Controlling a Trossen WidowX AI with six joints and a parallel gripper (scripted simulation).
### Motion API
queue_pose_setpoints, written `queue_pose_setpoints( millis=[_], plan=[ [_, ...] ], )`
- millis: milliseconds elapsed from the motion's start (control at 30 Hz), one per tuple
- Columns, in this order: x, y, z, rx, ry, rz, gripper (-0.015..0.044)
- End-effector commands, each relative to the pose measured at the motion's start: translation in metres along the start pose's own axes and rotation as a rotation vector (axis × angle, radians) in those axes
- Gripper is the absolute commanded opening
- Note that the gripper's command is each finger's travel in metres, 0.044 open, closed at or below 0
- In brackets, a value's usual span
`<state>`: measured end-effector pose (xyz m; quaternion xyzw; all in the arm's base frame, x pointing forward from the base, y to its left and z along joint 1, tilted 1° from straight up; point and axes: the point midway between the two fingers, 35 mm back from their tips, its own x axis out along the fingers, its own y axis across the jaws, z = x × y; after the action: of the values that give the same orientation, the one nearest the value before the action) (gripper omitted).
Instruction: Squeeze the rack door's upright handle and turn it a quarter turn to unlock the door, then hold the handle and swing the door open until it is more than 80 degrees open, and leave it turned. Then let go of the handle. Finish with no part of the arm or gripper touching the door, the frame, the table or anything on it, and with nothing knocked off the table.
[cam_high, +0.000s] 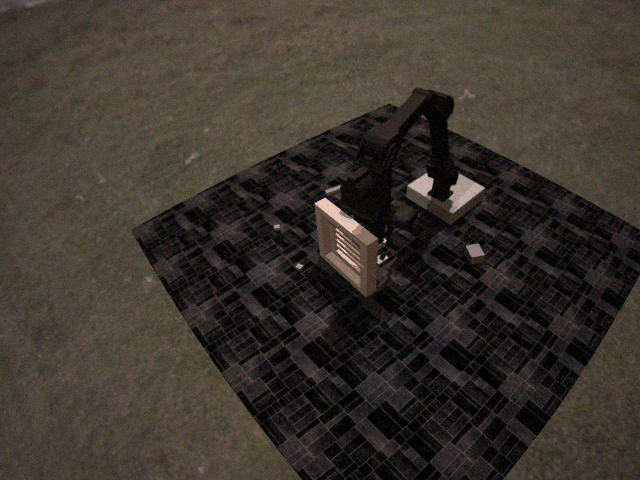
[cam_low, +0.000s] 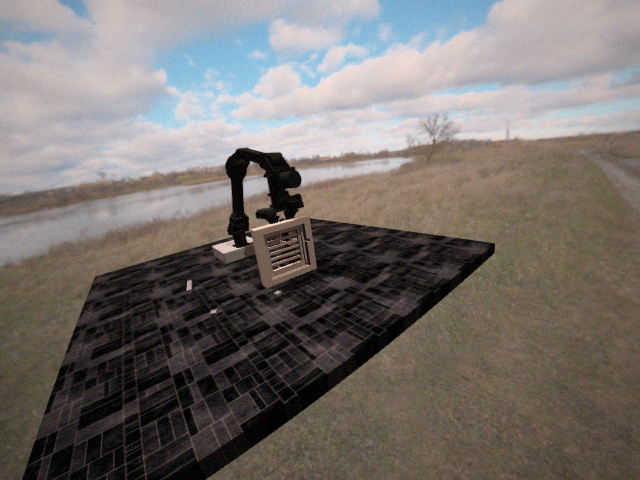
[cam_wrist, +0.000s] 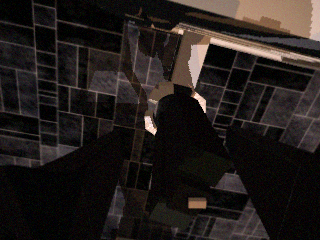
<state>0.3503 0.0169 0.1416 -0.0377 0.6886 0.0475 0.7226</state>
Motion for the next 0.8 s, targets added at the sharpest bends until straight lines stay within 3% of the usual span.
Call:
queue_pose_setpoints(
  millis=[0,767],
  plan=[
    [0.0000,-0.0011,0.0003,0.202,-0.002,-0.006,0.0288],
    [0.0000,-0.0011,0.0003,1.342,-0.005,-0.005,0.0288]
  ],
)
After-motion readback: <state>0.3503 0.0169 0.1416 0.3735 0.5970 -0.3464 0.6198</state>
